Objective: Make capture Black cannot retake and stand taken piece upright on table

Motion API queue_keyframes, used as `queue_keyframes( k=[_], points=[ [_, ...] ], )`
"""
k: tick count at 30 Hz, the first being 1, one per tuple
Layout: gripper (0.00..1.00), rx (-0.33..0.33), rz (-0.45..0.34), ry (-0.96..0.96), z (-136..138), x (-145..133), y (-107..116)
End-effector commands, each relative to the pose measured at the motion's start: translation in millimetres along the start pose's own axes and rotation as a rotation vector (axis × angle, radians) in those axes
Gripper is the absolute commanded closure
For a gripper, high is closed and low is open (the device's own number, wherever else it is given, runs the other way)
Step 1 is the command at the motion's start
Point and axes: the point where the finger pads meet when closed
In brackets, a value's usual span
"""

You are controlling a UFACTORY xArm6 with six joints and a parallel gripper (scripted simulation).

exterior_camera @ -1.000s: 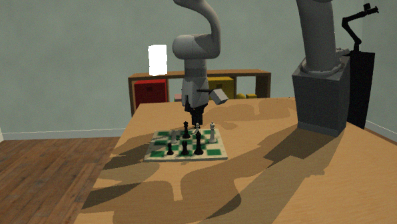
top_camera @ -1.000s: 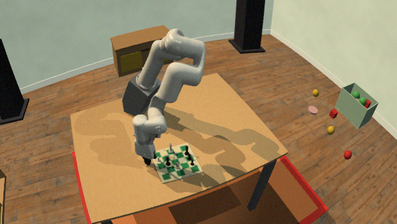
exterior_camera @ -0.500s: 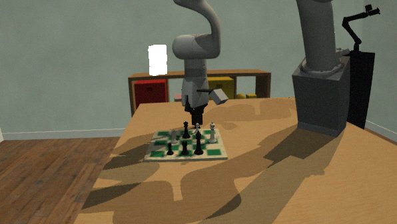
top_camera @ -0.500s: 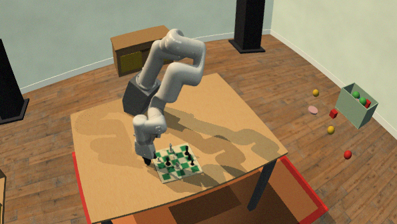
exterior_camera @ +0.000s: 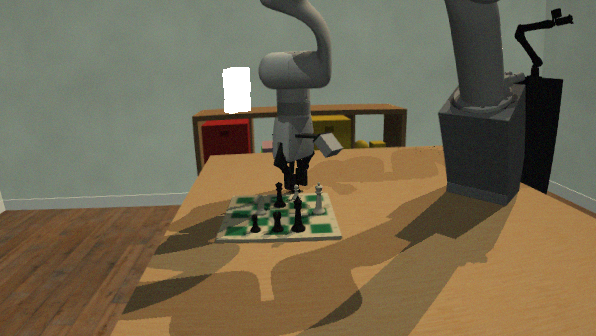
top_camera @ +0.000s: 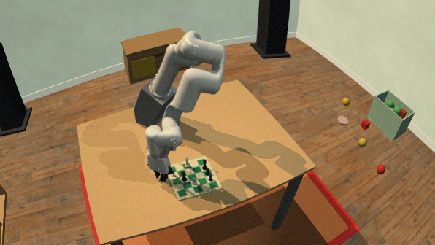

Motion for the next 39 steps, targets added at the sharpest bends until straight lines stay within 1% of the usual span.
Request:
queue_keyframes(
  k=[1, 7, 11, 16, 18, 25, 29, 33, 39],
  points=[
    [0.63, 0.0, -0.002, 0.0, 0.2, -1.1, 0.7],
    [0.63, 0.0, -0.002, 0.0, 0.2, -1.1, 1.0],
    [0.63, 0.0, -0.002, 0.0, 0.2, -1.1, 6.7],
    [0.63, 0.0, -0.002, 0.0, 0.2, -1.1, 27.1],
    [0.63, 0.0, -0.002, 0.0, 0.2, -1.1, 27.1],
    [0.63, 0.0, -0.002, 0.0, 0.2, -1.0, 64.7],
    [0.63, 0.0, -0.002, 0.0, 0.2, -0.9, 80.9],
    [0.63, 0.0, -0.002, 0.0, 0.2, -0.9, 89.2],
    [0.63, 0.0, -0.002, 0.0, 0.2, -0.9, 90.7]
  ],
)
Point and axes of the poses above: the point where the finger pads meet when closed, its own y axis back along the fingers, its own z axis across the jaws, x = y × z, and after that the axes turned 10 degrees about y, right-handed
